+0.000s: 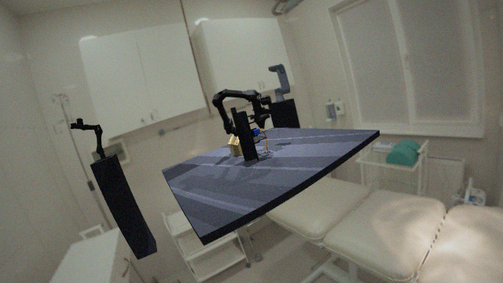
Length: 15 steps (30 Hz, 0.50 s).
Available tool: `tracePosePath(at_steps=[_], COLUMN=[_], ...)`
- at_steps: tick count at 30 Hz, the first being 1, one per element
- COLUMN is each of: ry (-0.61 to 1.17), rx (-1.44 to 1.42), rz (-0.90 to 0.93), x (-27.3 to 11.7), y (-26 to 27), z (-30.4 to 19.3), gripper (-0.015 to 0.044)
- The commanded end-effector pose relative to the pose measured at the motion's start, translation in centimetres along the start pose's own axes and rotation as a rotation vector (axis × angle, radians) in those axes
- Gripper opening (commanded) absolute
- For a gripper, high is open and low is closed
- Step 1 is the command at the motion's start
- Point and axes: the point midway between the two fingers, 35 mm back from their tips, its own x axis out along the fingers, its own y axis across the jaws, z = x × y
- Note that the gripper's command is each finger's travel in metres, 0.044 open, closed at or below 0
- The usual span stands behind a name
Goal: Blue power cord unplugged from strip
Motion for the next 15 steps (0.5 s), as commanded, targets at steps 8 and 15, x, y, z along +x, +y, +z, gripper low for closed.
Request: tracePosePath(at_steps=[8, 15], ry=[-0.005, -0.005], rx=[-0.021, -0.022], rz=[-0.026, -0.026], x=[-1.1, -1.1], y=[0.1, 0.1], z=[-0.2, -1.2], gripper=[0.016, 0.016])
